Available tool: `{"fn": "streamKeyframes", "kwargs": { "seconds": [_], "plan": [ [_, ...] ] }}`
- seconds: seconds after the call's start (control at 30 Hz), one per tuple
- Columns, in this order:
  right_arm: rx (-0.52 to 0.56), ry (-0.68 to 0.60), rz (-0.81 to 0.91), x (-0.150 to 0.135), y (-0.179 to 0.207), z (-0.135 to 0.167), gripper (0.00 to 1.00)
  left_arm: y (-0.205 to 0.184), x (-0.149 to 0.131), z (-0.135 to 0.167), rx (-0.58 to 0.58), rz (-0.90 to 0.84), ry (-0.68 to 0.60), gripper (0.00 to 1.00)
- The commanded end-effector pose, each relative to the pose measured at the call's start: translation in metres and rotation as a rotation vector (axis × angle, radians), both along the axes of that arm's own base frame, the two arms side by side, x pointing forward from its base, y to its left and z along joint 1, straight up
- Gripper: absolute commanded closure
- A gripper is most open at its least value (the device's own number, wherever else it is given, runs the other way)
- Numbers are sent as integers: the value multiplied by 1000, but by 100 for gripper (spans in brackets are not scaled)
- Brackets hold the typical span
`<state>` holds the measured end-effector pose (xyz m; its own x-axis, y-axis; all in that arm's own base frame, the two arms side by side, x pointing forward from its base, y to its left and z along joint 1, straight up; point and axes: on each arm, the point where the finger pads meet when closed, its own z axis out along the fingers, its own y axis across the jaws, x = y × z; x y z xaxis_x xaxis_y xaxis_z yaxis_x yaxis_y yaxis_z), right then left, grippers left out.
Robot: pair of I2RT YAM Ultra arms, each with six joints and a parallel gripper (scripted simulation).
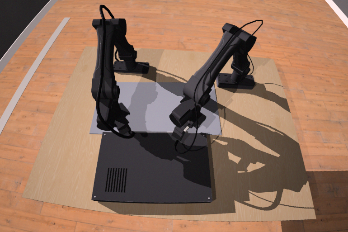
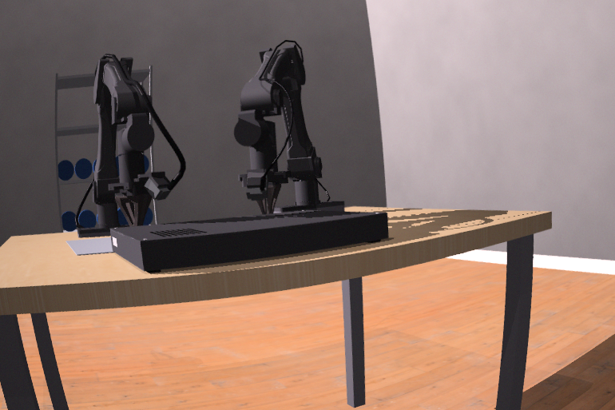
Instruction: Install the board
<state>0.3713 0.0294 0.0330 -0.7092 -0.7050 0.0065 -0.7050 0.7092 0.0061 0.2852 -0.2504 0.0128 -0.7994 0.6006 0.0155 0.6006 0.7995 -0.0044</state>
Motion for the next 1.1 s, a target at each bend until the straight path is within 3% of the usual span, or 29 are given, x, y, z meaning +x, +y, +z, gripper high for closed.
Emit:
{"fn": "streamKeyframes", "kwargs": {
  "seconds": [0.0,0.23,0.37,0.7,1.07],
  "plan": [
    [2,-29,-12,1,3,4,97,-1,2,6,-16,18,-32,97],
    [2,-30,-22,1,3,4,97,0,2,6,-15,27,-32,97],
    [4,-32,-164,1,5,4,97,-3,0,6,-7,165,-23,97],
    [6,-31,-266,-3,11,4,97,-9,-3,6,-10,266,-25,97],
    [6,-31,-274,-3,11,4,97,-8,-2,6,-10,277,-25,97]
  ]
}}
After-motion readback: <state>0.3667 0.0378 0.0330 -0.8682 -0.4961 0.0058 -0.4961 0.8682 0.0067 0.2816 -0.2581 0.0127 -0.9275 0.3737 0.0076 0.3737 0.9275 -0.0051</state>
